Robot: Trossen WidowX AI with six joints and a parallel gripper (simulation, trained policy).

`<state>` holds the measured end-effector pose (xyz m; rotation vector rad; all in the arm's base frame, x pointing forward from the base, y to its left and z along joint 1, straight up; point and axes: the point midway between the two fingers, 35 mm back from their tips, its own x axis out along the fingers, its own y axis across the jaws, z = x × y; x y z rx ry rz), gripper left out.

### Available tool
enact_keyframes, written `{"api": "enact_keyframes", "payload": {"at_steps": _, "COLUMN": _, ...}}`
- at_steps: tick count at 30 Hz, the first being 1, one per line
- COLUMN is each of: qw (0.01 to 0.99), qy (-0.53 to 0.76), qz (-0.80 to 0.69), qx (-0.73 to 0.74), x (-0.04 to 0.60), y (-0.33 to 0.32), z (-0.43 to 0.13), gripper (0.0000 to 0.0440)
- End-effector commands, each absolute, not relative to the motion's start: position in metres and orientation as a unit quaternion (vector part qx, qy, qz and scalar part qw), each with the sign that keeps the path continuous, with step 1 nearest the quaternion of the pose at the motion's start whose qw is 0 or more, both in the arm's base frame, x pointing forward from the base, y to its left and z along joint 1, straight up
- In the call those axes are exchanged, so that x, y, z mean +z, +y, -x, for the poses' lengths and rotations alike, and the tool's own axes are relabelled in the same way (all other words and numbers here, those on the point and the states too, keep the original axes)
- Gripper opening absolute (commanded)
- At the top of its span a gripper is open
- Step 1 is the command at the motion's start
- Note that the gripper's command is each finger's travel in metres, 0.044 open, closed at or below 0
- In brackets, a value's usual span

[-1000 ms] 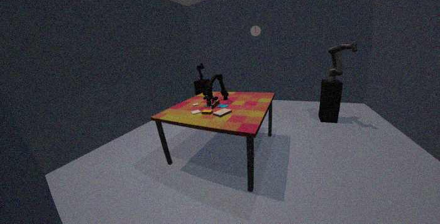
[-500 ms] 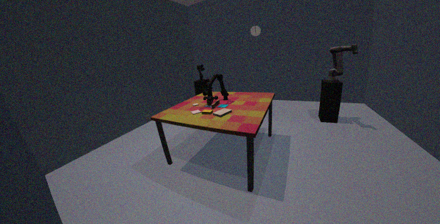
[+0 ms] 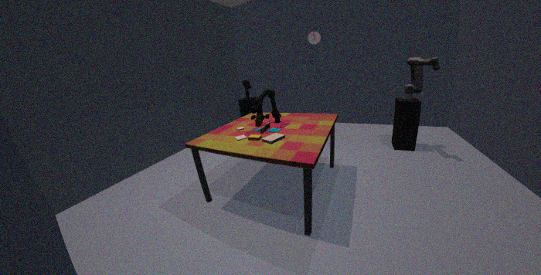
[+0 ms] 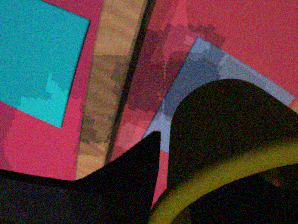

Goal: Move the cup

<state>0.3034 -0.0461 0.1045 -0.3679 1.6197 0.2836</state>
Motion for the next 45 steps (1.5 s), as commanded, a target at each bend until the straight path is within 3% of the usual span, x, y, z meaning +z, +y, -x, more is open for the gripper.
{"api": "enact_keyframes", "payload": {"at_steps": 1, "qw": 0.670, "qy": 0.712, "qz": 0.167, "qx": 0.132, "x": 0.112, "y": -0.038, "z": -0.306, "gripper": 0.0004}}
{"api": "enact_keyframes", "payload": {"at_steps": 23, "qw": 0.700, "qy": 0.662, "qz": 0.210, "qx": 0.166, "x": 0.135, "y": 0.035, "z": -0.318, "gripper": 0.0000}}
{"api": "enact_keyframes", "payload": {"at_steps": 45, "qw": 0.713, "qy": 0.633, "qz": 0.232, "qx": 0.191, "x": 0.113, "y": 0.105, "z": -0.302, "gripper": 0.0000}}
